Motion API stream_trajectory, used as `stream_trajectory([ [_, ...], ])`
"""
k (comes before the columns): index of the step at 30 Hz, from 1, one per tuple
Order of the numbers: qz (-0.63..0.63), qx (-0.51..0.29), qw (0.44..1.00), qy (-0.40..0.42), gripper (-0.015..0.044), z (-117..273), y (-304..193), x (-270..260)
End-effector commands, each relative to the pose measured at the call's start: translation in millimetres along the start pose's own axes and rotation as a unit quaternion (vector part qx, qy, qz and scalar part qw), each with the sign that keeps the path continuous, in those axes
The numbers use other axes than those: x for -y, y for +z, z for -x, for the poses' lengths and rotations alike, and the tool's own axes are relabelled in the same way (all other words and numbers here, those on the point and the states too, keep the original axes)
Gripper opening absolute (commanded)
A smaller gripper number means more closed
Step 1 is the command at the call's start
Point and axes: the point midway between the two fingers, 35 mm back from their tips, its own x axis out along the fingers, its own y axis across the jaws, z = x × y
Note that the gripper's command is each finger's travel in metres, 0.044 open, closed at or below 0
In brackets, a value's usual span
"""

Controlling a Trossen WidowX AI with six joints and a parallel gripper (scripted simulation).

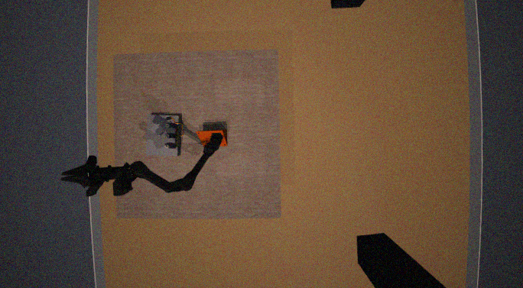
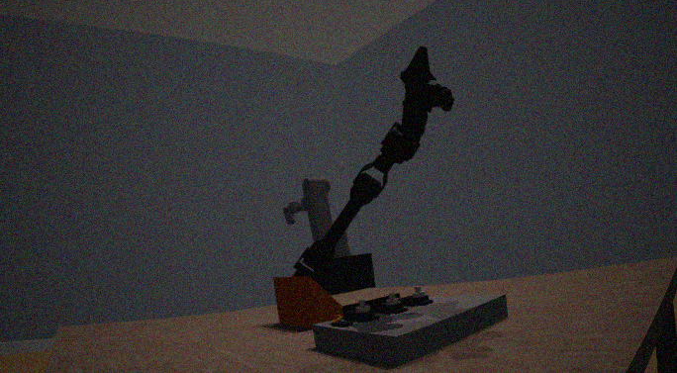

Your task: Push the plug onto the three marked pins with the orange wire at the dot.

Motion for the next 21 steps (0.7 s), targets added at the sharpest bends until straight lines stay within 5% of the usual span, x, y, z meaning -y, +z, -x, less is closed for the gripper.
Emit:
stream_trajectory([
  [1, -0.042, 0.022, 0.999, 0.024, 0.0115, 15, 15, 4],
  [21, -0.254, 0.098, 0.947, 0.172, 0.0115, 110, 75, 19],
])
